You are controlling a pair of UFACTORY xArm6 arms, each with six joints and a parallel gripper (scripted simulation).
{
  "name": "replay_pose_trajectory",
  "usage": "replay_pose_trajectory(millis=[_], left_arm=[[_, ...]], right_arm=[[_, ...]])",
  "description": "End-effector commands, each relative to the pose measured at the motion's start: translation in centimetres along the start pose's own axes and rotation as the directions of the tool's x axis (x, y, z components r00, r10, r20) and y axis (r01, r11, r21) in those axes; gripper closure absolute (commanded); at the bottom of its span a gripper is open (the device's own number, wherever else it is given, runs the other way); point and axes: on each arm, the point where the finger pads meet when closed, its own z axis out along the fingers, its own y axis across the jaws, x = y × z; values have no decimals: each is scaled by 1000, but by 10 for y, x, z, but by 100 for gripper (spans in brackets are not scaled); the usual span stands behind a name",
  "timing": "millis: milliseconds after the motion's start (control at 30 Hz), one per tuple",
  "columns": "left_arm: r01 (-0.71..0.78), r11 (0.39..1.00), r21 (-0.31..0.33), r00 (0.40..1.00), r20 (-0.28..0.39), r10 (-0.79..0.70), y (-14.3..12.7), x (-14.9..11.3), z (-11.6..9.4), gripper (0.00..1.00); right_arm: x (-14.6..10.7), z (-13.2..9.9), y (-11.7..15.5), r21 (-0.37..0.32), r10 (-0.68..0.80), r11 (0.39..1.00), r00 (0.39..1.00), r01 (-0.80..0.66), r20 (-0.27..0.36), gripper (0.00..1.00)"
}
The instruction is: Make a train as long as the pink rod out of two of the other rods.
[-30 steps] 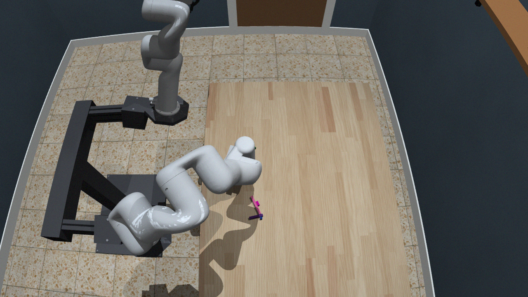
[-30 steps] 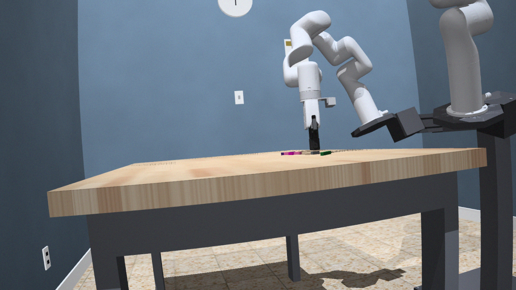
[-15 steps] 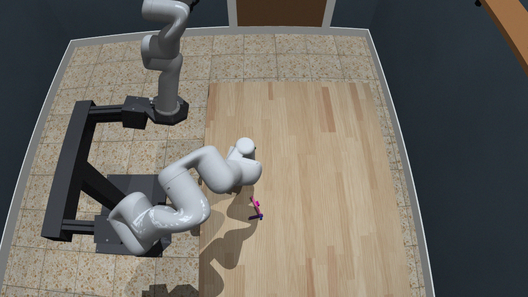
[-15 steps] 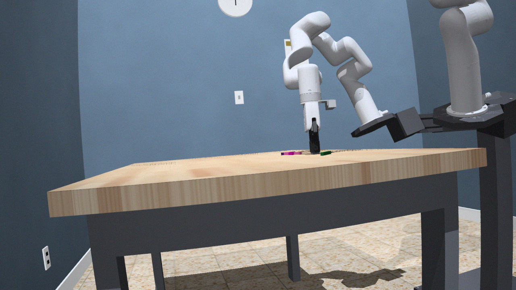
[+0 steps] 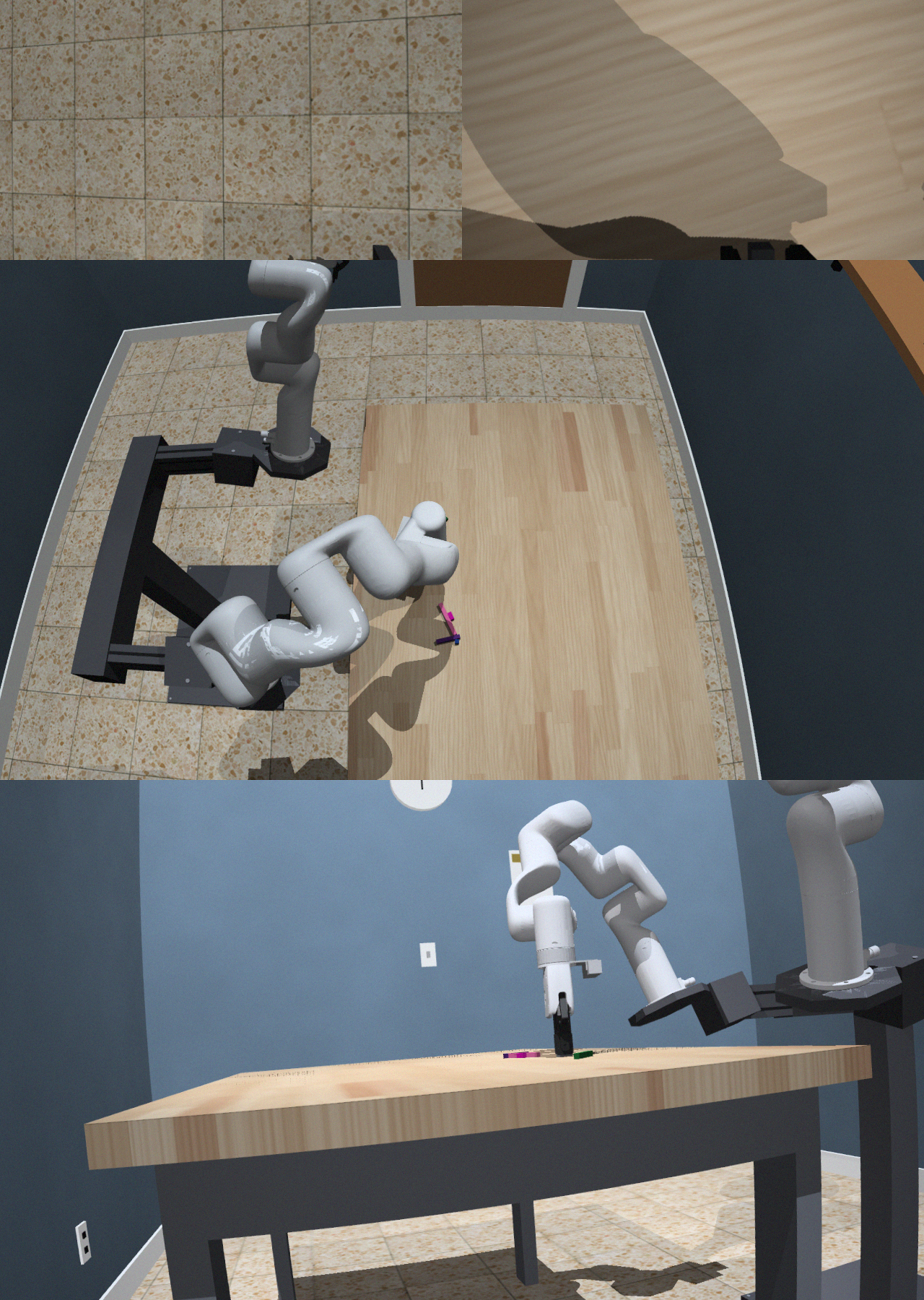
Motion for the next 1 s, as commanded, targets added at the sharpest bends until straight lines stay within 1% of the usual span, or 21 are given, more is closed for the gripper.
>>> replay_pose_trajectory(millis=[0,867,900,967], left_arm=[[0,1000,0,1000,-4,0,0,1,-2,0],[0,1000,0,1000,-4,0,0,1,-2,0],[0,1000,0,1000,-4,0,0,1,-2,0],[0,1000,0,1000,-4,0,0,1,-2,0]], right_arm=[[-1,-1,1,-3,0,1000,1000,0,2,74],[-1,-1,1,-3,0,1000,1000,0,2,74],[-1,-1,1,-3,0,1000,1000,0,2,94],[-1,-1,1,-3,0,1000,1000,0,2,94]])
